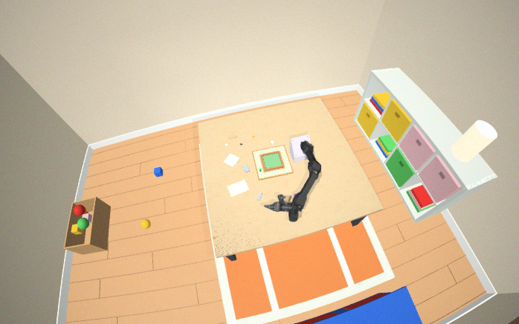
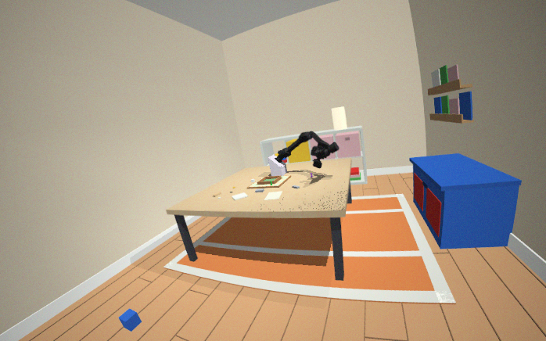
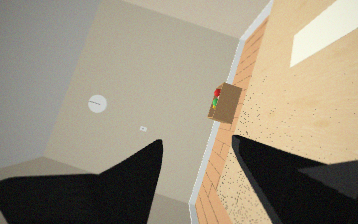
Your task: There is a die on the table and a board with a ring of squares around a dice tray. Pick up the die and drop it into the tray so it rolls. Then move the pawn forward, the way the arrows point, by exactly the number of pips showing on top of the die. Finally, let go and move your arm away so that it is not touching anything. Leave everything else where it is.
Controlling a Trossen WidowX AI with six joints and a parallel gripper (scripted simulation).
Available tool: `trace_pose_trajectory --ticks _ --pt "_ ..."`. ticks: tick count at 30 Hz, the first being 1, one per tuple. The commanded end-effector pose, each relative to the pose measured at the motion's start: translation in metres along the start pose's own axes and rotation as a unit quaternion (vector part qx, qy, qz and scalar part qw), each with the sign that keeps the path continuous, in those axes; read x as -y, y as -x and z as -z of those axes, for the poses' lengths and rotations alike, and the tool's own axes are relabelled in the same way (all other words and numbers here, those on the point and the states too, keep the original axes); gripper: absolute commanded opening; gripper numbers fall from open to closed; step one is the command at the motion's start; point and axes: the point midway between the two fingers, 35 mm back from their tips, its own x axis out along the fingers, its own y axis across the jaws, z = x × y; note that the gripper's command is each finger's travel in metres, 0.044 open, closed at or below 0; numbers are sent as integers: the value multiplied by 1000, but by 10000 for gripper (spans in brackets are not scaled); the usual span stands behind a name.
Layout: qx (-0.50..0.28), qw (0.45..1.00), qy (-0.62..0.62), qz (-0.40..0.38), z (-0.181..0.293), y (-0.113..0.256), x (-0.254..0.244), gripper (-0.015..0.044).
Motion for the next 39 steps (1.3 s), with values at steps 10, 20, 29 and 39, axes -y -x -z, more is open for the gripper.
trace_pose_trajectory --ticks 10,20,29,39 --pt "47 905 390 165 -109 -130 100 275" --pt "14 759 568 318 -225 -187 161 275" --pt "-81 612 646 450 -342 -202 212 275" --pt "-247 480 646 540 -462 -175 262 275"
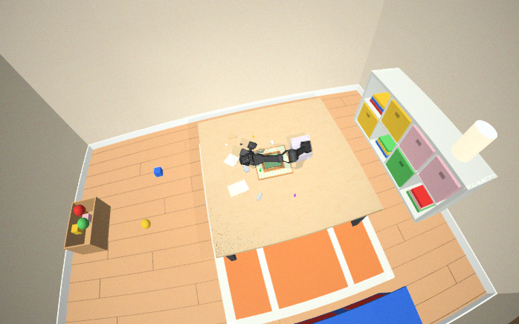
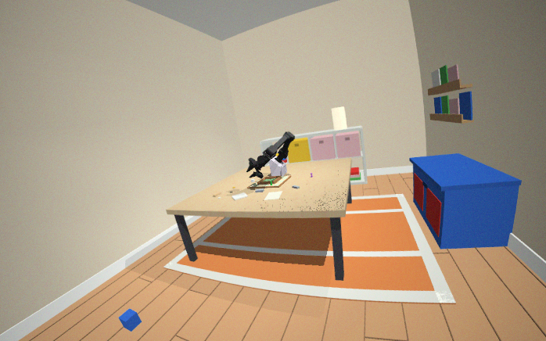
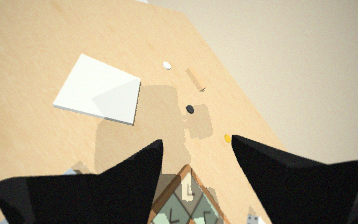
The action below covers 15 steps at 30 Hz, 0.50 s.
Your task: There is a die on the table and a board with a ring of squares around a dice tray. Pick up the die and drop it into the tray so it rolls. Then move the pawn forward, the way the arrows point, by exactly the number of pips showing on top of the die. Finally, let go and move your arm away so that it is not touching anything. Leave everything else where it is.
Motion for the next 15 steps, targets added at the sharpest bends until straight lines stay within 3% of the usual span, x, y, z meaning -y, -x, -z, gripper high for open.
trace_pose_trajectory --ticks 1,8,15 --pt "-96 992 76 -15 31 -43 49 275" --pt "-197 964 157 -89 79 -79 106 275" --pt "-254 919 213 -215 135 -98 149 275"
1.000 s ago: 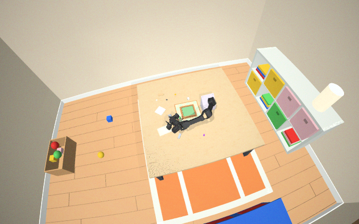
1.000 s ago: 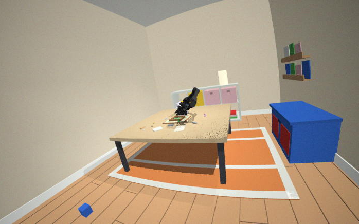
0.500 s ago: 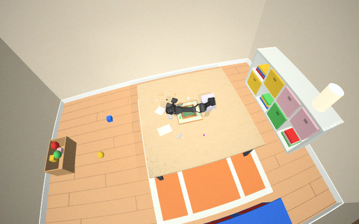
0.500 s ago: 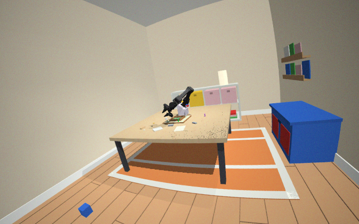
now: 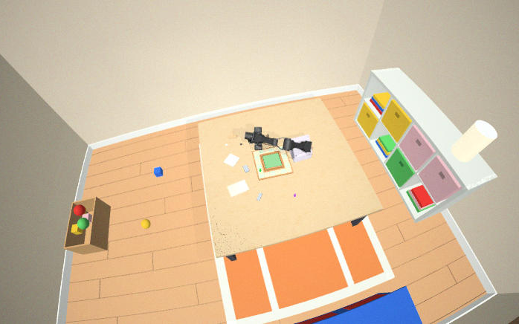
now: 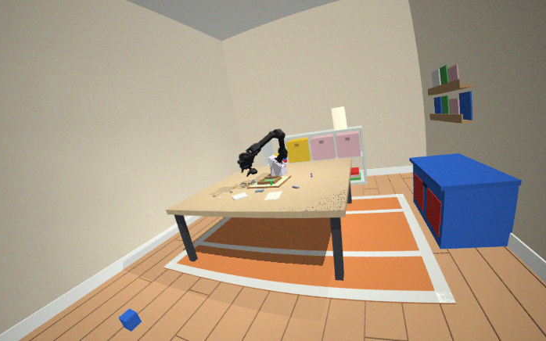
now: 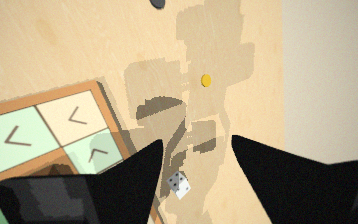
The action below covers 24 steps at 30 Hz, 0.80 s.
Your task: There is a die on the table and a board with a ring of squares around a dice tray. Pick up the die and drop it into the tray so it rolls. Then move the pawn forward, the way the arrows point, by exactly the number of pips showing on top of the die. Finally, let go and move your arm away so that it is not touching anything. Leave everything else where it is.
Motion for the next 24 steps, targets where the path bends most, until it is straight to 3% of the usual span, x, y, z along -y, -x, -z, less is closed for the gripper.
trace_pose_trajectory --ticks 1,10,24 --pt "-41 989 72 -123 56 -35 21 275" --pt "19 943 147 -298 117 -56 24 275" --pt "21 942 148 -301 120 -56 20 275"
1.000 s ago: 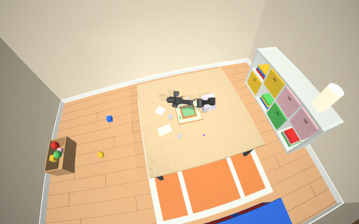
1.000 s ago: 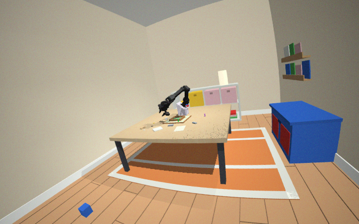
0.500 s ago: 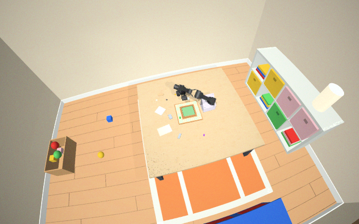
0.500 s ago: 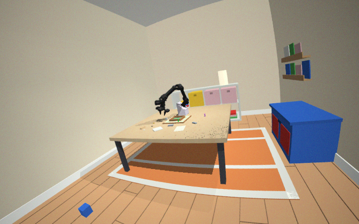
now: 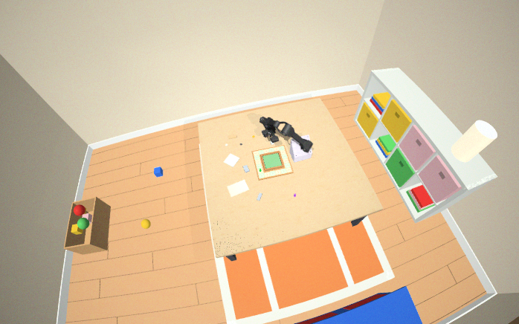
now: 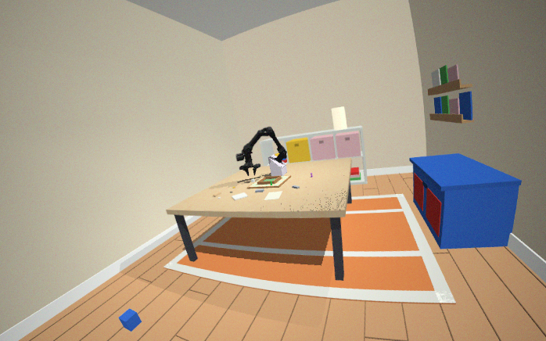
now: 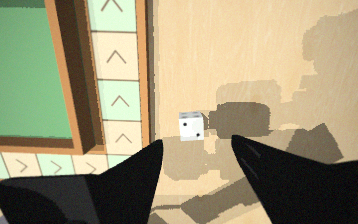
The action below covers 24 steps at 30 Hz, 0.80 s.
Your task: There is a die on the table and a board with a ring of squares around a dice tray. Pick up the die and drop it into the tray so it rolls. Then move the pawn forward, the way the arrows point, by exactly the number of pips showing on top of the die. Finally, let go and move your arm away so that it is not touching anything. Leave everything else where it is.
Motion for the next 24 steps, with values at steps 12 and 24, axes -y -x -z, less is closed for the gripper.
trace_pose_trajectory --ticks 12,24 --pt "4 1000 3 -8 2 -22 -2 275" --pt "4 1000 3 -8 2 -42 -2 275"
